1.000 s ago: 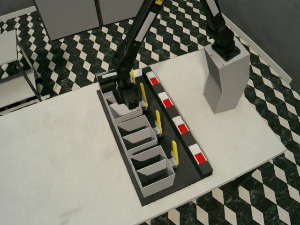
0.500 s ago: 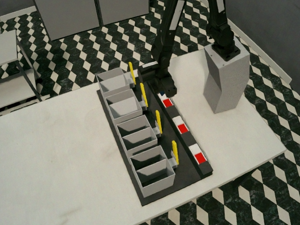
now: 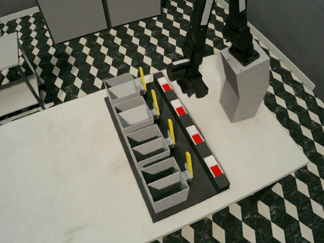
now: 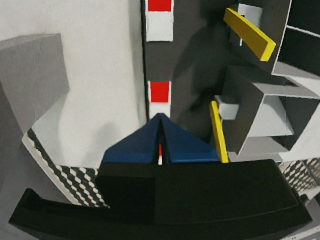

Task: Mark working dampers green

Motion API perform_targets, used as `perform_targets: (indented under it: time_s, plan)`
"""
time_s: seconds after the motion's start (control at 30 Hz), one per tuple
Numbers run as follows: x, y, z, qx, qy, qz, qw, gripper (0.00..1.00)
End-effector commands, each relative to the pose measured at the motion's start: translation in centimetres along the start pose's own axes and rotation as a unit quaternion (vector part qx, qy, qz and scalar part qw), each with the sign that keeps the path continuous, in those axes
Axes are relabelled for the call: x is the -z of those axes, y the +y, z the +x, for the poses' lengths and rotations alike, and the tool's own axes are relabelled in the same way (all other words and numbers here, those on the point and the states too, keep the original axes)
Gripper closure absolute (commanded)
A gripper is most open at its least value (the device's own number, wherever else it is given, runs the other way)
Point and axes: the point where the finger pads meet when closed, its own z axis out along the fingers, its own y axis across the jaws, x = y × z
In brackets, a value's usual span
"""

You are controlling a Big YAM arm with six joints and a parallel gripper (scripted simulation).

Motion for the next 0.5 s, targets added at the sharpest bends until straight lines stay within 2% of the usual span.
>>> perform_targets:
  time_s: [0.0,0.23,0.47]
  plan:
    - [-0.2,-0.2,-0.1,-0.001,0.001,0.003,1.000,1.00]
    - [-0.8,-0.3,0.0,-0.001,0.002,0.004,1.000,1.00]
    - [-2.4,-0.7,0.3,-0.001,0.003,0.007,1.000,1.00]
